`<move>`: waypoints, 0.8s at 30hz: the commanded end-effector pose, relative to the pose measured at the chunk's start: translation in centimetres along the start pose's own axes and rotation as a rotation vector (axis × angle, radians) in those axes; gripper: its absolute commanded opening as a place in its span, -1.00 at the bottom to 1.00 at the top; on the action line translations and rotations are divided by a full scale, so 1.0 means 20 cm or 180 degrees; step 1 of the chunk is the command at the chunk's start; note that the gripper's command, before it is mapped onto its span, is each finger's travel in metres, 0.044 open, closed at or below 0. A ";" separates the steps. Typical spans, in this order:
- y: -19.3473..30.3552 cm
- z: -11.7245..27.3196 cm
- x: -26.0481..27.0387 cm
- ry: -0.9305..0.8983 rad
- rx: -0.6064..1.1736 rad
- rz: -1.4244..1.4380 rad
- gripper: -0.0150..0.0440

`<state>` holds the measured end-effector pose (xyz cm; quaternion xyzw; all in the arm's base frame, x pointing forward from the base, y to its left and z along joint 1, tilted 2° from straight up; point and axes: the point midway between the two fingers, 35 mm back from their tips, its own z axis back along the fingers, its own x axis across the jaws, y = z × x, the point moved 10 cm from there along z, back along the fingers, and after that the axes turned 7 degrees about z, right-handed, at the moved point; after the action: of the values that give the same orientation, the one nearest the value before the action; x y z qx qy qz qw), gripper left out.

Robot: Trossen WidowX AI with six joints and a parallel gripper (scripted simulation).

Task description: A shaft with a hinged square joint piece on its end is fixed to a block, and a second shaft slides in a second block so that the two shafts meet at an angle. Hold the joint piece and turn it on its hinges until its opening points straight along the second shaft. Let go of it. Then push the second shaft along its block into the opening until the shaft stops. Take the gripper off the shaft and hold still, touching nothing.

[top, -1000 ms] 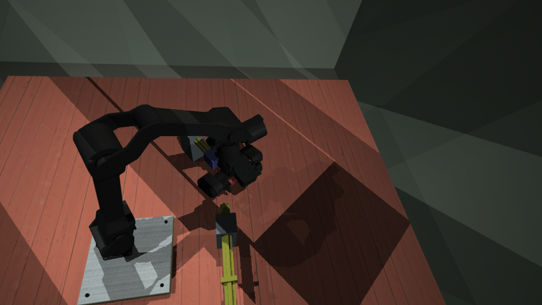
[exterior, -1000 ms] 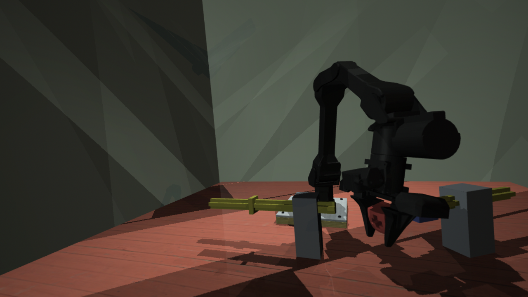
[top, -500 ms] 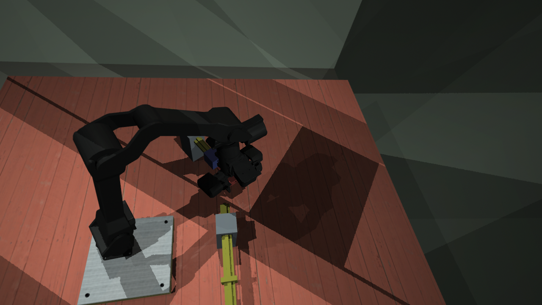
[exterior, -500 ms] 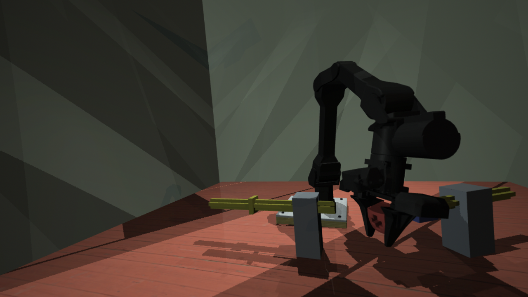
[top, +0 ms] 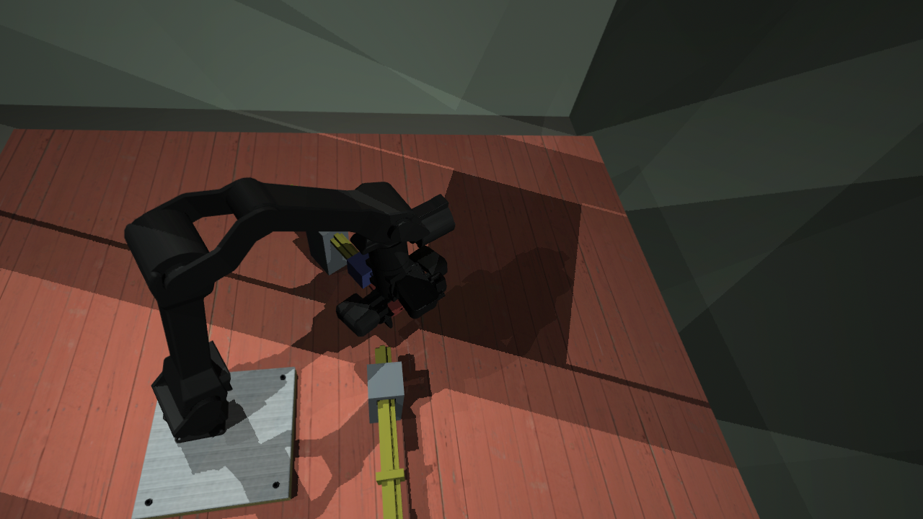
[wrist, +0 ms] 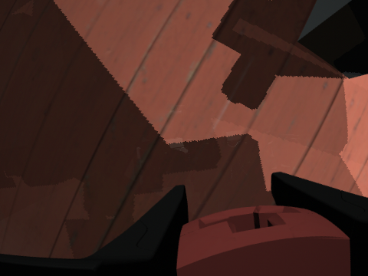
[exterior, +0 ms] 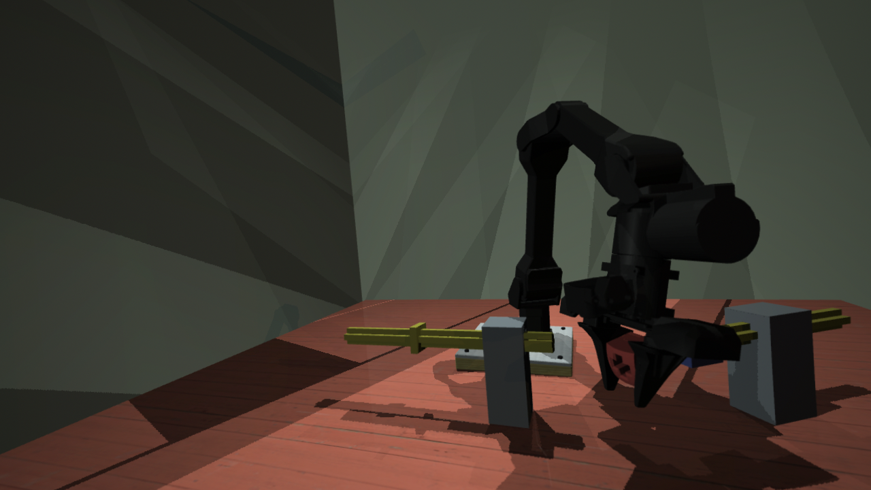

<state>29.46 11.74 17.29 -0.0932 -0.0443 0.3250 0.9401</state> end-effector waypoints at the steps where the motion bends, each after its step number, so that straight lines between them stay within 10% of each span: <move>1: 0.00 0.00 0.00 -0.0001 -0.0001 0.0003 0.45; 7: 0.00 0.00 0.00 -0.0001 -0.0001 0.0003 0.99; 24: -0.04 0.13 -0.01 -0.0042 0.0189 -0.0001 1.00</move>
<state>29.37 11.63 17.87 -0.0826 -0.0327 0.3260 0.9412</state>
